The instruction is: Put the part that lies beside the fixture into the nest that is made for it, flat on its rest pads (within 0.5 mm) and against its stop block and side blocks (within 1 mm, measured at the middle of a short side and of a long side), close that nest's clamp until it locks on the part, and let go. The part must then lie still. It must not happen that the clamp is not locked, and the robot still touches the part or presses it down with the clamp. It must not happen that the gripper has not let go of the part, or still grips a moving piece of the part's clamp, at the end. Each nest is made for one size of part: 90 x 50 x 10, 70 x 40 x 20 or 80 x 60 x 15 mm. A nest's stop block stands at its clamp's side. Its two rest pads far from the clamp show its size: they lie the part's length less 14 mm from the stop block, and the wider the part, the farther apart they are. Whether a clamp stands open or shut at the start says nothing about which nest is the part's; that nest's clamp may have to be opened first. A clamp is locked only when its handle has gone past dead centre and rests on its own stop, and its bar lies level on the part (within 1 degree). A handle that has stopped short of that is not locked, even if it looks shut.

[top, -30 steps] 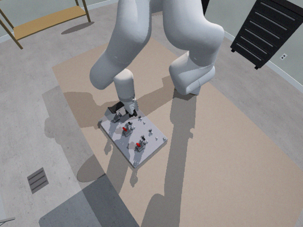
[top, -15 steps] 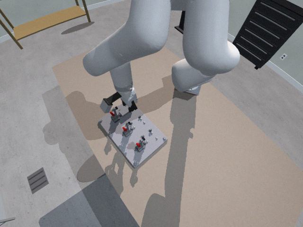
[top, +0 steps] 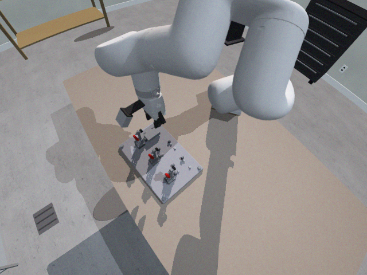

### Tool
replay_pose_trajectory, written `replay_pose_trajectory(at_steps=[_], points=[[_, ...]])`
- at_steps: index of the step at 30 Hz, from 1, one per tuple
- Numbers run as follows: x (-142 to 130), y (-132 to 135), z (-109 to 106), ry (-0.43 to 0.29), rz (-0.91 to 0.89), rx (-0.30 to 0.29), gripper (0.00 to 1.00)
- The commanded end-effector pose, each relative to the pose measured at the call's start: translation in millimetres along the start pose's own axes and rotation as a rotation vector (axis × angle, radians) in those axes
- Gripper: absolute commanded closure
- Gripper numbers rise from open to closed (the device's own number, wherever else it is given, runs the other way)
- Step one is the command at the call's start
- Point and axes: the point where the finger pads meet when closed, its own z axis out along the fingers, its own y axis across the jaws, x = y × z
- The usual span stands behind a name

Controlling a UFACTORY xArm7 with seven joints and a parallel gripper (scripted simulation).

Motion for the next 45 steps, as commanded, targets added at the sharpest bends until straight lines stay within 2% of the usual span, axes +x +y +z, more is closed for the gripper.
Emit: replay_pose_trajectory(at_steps=[1,25,45], points=[[2.6,2.4,-1.2,0.002,0.001,-0.003,0.53],[73.4,45.9,-1.5,0.002,0.001,-0.003,0.53],[79.0,49.3,5.0,0.002,0.001,-0.003,0.53]])
